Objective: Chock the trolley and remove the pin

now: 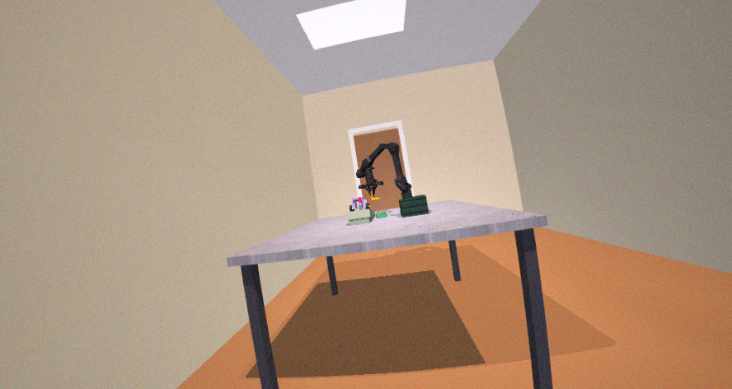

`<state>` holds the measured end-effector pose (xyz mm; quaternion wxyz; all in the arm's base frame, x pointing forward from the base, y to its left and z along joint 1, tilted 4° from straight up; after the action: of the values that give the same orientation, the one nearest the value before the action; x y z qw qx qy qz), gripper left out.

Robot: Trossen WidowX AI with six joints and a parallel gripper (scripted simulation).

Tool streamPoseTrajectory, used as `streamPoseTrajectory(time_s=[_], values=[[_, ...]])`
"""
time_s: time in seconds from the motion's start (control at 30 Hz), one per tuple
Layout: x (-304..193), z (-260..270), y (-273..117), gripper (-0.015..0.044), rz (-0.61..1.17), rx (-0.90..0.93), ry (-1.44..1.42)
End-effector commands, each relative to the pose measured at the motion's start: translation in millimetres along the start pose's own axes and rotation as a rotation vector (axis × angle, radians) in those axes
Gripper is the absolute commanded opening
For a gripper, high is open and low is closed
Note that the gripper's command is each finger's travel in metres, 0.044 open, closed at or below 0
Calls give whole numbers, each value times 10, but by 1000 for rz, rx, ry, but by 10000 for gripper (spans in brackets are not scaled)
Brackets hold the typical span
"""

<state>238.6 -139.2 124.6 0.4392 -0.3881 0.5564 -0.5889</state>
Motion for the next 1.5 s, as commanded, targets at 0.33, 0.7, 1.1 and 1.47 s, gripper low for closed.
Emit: streamPoseTrajectory(time_s=[0.33, 0.7, 1.1, 1.47], values=[[25, 24, 1, 0, 37, -25, 530], [42, 26, 2, 0, 58, -49, 926], [53, 27, 2, 0, 69, -71, 1195], [16, 199, 39, 0, 70, -69, 1195]])
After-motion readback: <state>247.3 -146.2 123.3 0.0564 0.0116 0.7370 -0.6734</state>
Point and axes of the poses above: the point midway between the two fingers, 35 mm back from their tips, its own y axis out along the fingers, its own z axis across the jaws, x = y × z, the point moved 2 cm from there along -y, back along the fingers, and after that the axes turned 4 degrees about -y, right-handed, at the moved point
